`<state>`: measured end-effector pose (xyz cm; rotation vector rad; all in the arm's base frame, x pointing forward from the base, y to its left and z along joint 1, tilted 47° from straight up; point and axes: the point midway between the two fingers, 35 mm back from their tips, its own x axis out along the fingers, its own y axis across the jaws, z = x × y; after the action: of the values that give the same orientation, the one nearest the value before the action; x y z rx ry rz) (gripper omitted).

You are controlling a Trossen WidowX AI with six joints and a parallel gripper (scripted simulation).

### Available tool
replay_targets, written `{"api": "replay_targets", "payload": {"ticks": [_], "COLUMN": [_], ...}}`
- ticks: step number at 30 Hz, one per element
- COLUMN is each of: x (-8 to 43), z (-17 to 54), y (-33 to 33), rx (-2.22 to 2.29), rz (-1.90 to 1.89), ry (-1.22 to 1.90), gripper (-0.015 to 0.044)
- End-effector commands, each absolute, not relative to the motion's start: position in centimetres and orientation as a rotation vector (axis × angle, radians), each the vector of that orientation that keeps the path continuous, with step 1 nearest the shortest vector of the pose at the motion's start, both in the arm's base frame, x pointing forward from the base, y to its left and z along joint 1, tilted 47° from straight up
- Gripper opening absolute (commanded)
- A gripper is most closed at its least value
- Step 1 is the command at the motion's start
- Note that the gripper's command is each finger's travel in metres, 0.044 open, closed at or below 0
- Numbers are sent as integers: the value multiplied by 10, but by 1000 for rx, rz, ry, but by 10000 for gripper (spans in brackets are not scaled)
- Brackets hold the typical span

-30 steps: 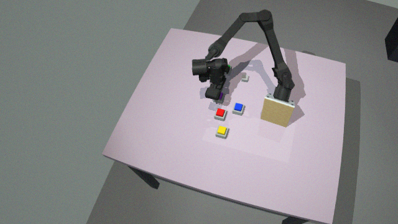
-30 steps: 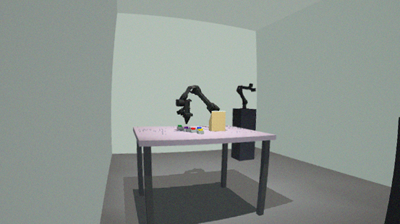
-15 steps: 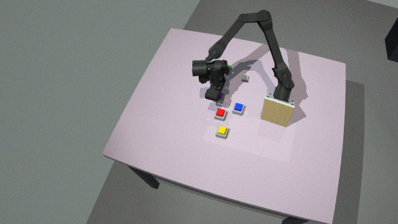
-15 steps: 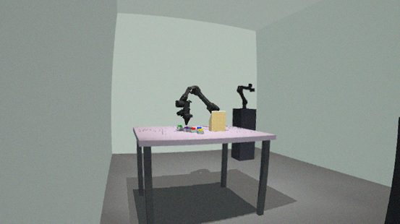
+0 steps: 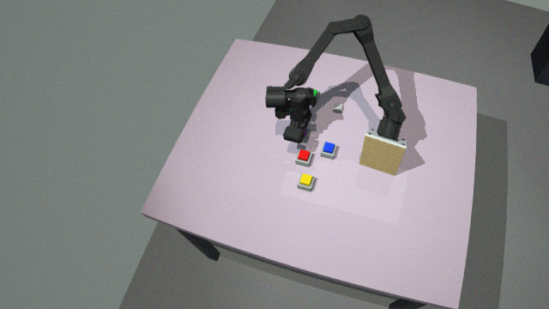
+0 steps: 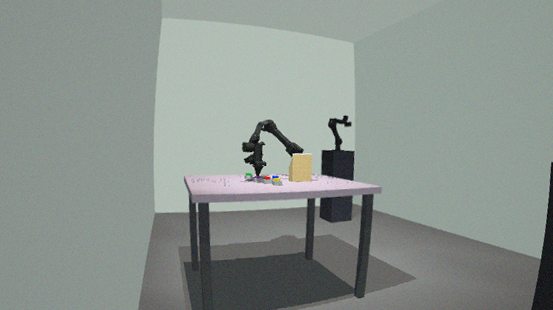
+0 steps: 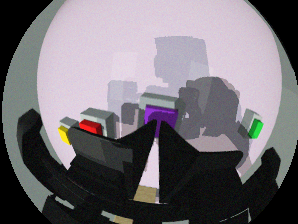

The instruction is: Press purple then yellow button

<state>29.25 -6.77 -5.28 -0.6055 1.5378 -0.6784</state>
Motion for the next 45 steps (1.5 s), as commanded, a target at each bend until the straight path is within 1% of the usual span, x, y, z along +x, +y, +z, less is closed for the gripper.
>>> {"api": "replay_targets", "payload": {"ticks": [1,16,20,25,29,35,37,39,45], "x": [292,292,294,295,299,299,298,291,255], "z": [-54,-54,-33,-29,8,10,1,-25,-88], "y": [-70,-70,-48,-44,-3,-1,11,41,106], "rx": [-613,-613,-611,-611,-609,-610,-606,-599,-595], "rz": [-680,-680,-679,-679,-676,-677,-670,-657,-654], "ry": [1539,1539,1539,1539,1540,1540,1540,1542,1545], "gripper": [20,20,20,20,20,20,20,20,20]}}
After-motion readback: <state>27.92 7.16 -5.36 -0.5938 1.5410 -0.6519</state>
